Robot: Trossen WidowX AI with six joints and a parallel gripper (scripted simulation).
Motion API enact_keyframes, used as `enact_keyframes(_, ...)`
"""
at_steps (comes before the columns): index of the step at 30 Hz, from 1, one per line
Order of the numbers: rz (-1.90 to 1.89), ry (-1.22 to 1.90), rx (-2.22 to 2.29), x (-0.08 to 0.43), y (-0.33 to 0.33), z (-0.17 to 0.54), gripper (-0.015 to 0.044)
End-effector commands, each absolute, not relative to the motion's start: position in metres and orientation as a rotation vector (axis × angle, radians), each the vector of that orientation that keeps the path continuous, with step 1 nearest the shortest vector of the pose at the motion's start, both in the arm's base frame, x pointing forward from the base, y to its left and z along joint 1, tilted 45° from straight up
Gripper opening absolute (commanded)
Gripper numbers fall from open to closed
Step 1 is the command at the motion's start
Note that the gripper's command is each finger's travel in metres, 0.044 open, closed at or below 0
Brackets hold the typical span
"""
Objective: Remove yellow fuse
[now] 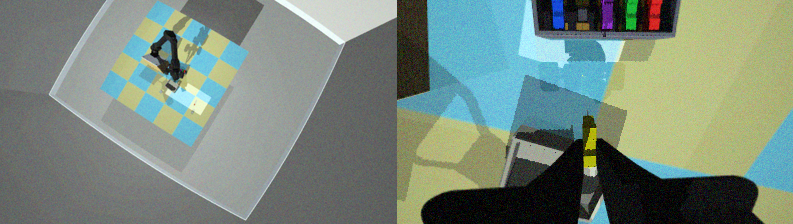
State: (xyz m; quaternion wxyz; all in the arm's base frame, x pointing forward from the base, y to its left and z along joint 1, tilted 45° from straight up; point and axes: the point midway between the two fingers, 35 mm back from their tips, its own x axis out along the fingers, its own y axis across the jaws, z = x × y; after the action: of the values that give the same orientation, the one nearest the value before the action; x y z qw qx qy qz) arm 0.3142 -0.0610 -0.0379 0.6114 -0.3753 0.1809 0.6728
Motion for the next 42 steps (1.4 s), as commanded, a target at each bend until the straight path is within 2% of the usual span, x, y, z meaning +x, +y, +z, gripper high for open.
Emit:
enact_keyframes(1,1.556,0.422,-0.862,0.315,-0.079,-0.056,0.0000)
enact_keyframes(17,1.559,0.414,-0.860,0.308,-0.133,-0.117,0.0000)
enact_keyframes(42,1.559,0.412,-0.859,0.308,-0.112,-0.140,0.0000)
